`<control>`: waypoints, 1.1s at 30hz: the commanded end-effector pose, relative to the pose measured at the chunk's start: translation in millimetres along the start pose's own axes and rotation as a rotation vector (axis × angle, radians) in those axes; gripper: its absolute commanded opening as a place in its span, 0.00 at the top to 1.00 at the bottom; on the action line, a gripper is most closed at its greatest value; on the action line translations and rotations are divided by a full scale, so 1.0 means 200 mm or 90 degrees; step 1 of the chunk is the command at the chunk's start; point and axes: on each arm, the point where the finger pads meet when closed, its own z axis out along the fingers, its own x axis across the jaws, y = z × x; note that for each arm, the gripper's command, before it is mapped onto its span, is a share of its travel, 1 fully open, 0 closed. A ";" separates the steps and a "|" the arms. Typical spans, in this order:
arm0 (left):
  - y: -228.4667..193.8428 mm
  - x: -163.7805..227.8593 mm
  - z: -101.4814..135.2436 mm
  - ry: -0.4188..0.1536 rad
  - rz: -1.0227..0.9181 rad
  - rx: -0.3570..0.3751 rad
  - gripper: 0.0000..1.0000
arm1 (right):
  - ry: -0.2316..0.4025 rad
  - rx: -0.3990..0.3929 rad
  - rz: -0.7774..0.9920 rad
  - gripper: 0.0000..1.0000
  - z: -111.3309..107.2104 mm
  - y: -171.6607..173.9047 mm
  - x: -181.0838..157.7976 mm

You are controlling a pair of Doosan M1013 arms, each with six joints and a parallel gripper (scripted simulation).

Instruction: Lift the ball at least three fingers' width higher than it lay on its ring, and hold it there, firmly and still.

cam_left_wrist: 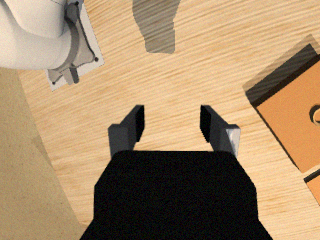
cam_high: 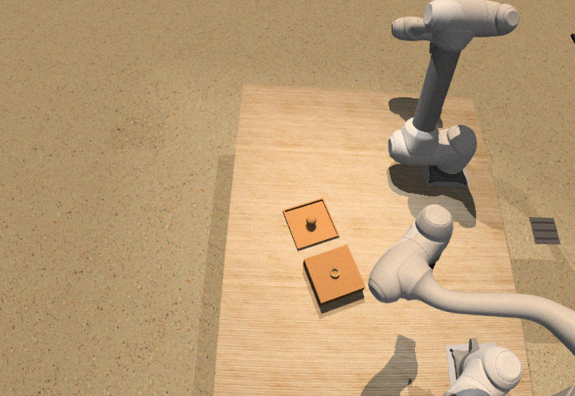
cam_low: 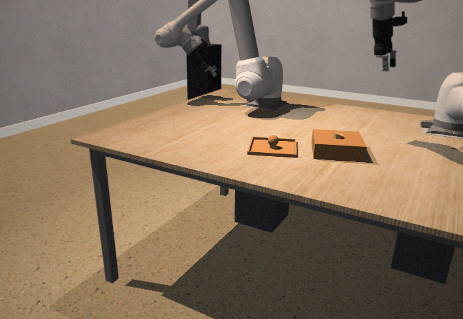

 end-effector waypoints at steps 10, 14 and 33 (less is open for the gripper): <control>0.00 0.00 0.00 0.001 0.000 0.000 0.00 | 0.041 0.024 0.072 0.00 0.01 -0.03 0.00; 0.00 0.00 0.00 0.001 0.000 0.000 0.00 | 0.041 0.024 0.072 0.00 0.01 -0.03 0.00; 0.36 0.76 -0.02 0.047 0.254 -0.004 0.00 | 0.041 0.024 0.072 0.00 0.01 -0.03 0.00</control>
